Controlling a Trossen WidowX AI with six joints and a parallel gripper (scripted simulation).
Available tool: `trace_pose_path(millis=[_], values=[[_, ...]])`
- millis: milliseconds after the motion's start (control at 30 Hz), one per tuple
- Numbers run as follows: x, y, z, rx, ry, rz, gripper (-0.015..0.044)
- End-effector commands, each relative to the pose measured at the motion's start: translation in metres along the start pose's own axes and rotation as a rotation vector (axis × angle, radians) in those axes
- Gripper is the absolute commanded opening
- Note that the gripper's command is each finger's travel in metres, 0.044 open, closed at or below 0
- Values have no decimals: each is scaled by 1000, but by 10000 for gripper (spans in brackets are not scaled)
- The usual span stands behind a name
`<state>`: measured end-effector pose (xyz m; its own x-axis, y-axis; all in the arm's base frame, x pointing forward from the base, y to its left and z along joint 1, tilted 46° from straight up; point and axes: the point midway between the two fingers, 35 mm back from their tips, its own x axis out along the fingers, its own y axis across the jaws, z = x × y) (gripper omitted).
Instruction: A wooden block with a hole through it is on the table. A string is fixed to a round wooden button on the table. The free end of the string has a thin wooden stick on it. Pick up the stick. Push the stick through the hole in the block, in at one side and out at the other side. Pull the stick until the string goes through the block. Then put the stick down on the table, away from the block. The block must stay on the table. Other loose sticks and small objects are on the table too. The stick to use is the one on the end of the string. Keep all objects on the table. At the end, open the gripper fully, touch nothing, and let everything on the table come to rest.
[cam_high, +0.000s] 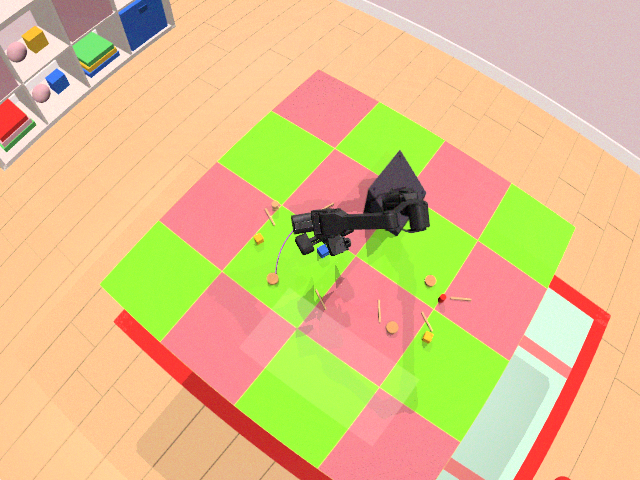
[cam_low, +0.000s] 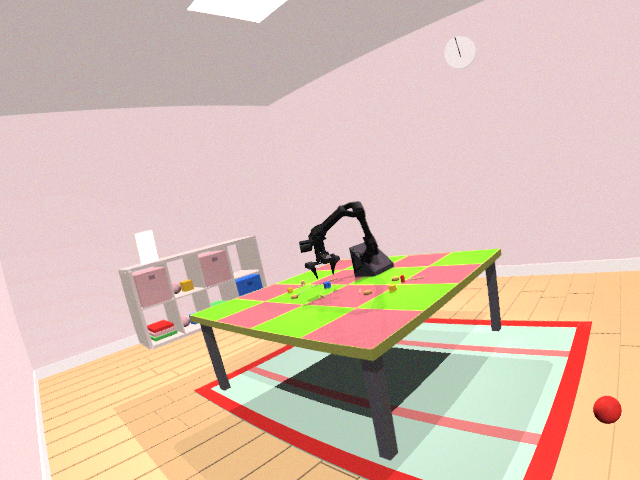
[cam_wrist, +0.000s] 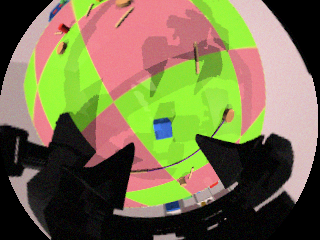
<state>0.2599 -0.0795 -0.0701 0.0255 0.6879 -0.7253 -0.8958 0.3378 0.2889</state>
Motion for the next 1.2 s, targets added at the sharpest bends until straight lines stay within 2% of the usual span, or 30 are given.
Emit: trace_pose_path(millis=[0, 333, 567, 600, 867, 1167], values=[[2, -1, -1, -76, -27, -6, 440], [1, 0, -1, -76, -27, -6, 440], [1, 0, -1, -76, -27, -6, 256], [1, 0, -1, -76, -27, -6, 244], [1, 0, -2, -71, -23, -4, 244], [1, 0, -2, -71, -23, -4, 8]])
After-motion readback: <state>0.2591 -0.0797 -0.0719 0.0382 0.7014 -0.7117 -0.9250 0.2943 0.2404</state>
